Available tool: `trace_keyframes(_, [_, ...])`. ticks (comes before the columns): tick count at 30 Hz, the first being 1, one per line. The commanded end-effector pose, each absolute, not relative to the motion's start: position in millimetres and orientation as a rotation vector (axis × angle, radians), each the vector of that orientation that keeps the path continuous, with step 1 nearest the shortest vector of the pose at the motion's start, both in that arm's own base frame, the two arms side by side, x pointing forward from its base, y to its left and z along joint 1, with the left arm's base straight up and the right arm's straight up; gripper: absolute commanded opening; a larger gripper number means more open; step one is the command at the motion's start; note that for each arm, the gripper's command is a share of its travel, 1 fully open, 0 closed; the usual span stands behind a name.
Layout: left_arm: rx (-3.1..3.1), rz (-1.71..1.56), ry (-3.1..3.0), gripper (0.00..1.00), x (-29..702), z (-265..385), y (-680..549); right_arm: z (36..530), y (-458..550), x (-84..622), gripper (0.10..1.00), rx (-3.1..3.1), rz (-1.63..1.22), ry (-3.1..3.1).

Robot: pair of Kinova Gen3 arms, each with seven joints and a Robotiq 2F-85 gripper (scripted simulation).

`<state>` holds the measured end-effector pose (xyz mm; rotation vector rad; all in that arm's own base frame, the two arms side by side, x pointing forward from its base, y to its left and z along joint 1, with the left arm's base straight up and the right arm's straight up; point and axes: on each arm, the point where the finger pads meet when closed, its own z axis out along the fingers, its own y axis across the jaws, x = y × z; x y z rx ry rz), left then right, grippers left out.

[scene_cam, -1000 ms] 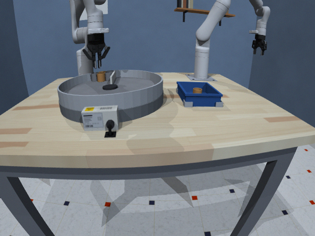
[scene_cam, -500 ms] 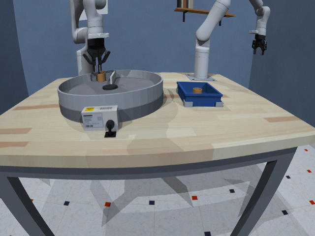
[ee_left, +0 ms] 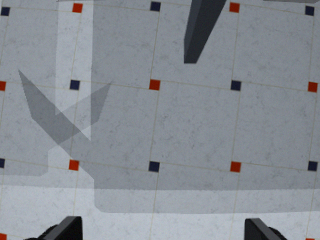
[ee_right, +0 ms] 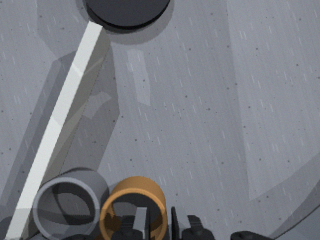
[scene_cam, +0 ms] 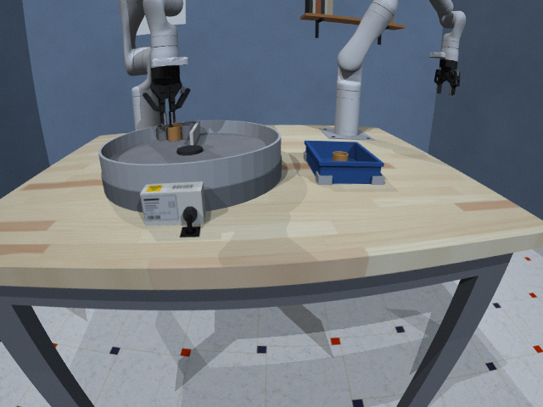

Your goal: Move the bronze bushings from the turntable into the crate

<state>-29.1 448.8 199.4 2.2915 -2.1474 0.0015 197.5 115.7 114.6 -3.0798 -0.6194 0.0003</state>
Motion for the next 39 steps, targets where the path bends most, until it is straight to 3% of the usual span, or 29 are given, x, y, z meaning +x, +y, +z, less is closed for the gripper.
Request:
trace_keyframes(1, [2.292, 0.000, -2.148, 1.000, -29.2, 200.0, 449.1, 114.8, 115.9, 197.7, 0.213, -3.080, -0.001, -0.619])
trace_keyframes(39, [2.292, 0.000, -2.148, 1.000, -29.2, 200.0, 449.1, 91.1, 115.9, 197.7, 0.213, -3.080, -0.001, -0.619])
